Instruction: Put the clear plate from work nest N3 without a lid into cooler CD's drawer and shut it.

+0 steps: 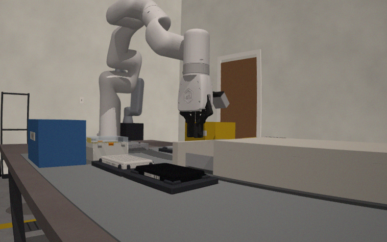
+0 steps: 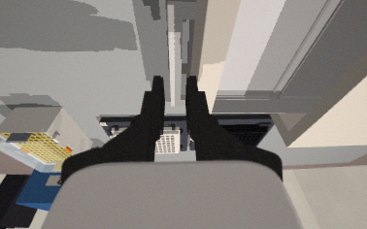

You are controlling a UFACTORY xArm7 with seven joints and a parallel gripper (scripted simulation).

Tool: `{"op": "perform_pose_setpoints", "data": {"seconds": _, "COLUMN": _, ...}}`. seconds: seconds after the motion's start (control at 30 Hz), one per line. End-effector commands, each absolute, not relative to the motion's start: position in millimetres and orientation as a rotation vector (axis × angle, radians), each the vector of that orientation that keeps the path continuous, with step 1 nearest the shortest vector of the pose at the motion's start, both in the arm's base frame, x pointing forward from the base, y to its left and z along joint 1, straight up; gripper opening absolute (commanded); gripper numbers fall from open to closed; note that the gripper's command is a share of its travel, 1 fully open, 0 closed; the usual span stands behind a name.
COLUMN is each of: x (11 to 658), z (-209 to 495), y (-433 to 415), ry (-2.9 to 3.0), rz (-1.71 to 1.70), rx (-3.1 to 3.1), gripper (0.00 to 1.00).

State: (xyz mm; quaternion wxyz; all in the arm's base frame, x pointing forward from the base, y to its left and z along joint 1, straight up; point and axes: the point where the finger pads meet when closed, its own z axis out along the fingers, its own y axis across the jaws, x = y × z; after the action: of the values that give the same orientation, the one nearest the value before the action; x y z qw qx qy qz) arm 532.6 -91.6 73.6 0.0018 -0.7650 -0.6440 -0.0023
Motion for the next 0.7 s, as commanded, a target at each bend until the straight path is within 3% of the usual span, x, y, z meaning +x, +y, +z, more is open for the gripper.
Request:
{"op": "perform_pose_setpoints", "data": {"seconds": 0.0, "x": 534.4, "z": 68.7, "y": -91.9, "ry": -2.024, "rz": -0.012, "rx": -2.404, "gripper": 0.21}}
{"op": "perform_pose_setpoints", "data": {"seconds": 0.67, "x": 534.5, "z": 40.3, "y": -91.7, "ry": -2.024, "rz": -0.012, "rx": -2.404, "gripper": 0.21}}
